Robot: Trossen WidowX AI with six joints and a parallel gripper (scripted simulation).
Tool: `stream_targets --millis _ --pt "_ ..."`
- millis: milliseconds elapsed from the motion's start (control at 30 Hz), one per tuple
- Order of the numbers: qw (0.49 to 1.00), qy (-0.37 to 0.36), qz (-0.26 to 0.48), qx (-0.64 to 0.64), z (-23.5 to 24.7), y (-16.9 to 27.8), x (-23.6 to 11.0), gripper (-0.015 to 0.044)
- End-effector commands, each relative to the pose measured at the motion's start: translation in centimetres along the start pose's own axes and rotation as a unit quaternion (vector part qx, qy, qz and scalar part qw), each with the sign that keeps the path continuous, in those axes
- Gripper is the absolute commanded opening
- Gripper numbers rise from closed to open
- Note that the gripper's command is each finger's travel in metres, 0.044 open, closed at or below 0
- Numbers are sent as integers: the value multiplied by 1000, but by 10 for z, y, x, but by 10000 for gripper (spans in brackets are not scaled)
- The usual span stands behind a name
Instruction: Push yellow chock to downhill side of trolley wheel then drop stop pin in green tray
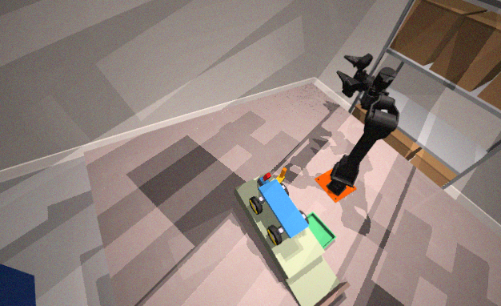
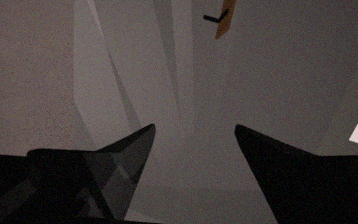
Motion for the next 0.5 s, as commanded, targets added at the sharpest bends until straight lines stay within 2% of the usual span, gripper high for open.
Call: stream_targets --millis 0,233,467 --pt "1000 0 -1 4 0 -1 1 374" --pt "985 -23 -25 168 5 -25 44 190" --pt "945 -67 -49 315 6 -64 83 190"
Point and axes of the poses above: the point midway between the two fingers, 35 mm back from their tips, its own x axis out along the fingers, its own z axis across the jaws, y = z × x, the point moved 9 cm from there along -x, back along the fingers, and after that the axes turned 3 degrees about -x, right-handed, at the moved point
